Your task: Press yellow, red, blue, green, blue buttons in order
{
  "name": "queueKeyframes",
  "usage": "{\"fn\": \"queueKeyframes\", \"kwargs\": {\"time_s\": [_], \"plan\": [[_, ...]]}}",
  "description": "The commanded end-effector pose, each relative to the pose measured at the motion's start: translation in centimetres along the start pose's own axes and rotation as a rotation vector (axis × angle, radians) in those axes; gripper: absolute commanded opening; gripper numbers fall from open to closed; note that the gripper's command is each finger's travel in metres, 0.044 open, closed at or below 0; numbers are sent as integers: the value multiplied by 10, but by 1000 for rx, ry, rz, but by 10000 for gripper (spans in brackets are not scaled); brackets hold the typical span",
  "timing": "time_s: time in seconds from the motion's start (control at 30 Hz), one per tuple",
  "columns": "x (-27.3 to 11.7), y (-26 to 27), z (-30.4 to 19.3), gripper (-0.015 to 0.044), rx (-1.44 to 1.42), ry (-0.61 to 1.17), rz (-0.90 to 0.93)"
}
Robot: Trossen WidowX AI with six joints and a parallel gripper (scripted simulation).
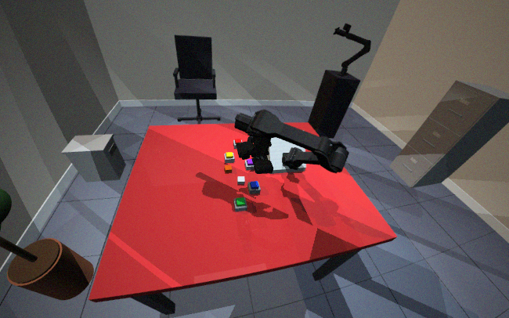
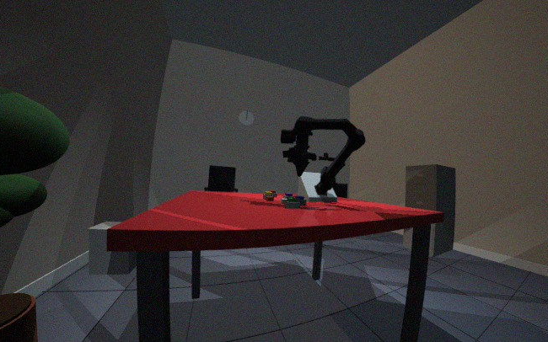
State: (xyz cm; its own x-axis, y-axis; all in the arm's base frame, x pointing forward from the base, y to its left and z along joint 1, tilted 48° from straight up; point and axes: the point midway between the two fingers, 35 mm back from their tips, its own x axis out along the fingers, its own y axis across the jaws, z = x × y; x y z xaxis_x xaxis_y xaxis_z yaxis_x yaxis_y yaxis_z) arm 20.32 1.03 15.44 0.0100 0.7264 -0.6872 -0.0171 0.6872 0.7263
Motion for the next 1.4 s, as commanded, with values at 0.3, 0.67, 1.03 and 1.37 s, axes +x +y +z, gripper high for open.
{"fn": "queueKeyframes", "kwargs": {"time_s": [0.3, 0.67, 1.03, 1.37], "plan": [[65, 6, -6, 20, -30, 37, 19], [81, 6, -6, 20, -30, 36, 17], [98, 7, -7, 20, -30, 36, 20], [99, 7, -7, 20, -30, 36, 20]]}}
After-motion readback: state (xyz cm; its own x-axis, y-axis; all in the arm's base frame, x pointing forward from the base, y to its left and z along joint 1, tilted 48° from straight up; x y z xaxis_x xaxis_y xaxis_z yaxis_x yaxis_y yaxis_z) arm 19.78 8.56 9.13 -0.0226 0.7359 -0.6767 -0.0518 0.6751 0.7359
